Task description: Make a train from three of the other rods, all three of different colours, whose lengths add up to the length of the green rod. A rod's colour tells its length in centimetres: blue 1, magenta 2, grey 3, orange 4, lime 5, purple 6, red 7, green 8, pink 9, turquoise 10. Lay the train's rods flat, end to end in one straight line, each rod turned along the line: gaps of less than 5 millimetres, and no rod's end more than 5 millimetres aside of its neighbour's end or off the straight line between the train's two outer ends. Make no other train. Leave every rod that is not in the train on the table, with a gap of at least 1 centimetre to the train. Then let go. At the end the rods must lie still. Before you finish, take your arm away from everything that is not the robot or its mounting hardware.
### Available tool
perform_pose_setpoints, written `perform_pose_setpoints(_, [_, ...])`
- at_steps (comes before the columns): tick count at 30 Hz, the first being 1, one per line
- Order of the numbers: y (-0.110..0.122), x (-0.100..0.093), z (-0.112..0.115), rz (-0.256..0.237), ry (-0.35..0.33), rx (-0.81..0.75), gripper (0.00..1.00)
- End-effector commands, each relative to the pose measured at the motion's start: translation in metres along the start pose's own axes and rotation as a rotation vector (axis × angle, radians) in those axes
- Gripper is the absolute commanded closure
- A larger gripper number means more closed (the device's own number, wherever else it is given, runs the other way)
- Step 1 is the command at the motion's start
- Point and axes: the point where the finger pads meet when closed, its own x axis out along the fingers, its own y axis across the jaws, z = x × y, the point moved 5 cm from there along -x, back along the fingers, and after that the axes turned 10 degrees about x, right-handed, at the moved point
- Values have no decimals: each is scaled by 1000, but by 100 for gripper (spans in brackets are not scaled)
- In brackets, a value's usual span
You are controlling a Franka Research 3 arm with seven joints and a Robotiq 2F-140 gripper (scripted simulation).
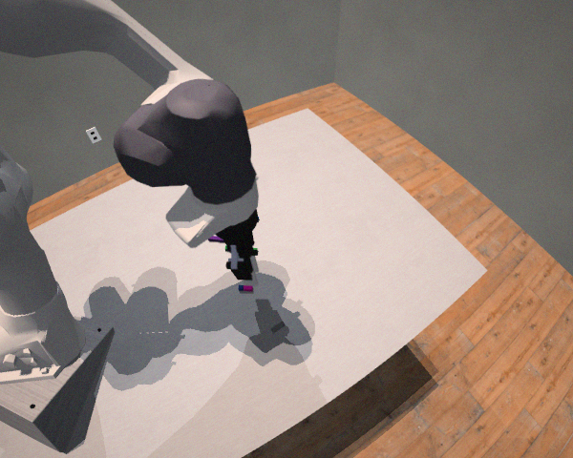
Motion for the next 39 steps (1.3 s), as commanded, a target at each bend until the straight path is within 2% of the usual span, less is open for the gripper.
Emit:
perform_pose_setpoints(1, [1,-13,-7,-12,26,47,85])
perform_pose_setpoints(5, [1,-24,-6,-12,26,47,85])
perform_pose_setpoints(9, [1,-26,-6,-12,26,47,85])
perform_pose_setpoints(10, [1,-26,-6,-12,26,47,0])
perform_pose_setpoints(33, [2,-26,-6,-12,26,42,0])
perform_pose_setpoints(36, [4,-26,-9,-16,27,-22,0])
perform_pose_setpoints(39, [11,-25,-14,-24,29,-167,0])
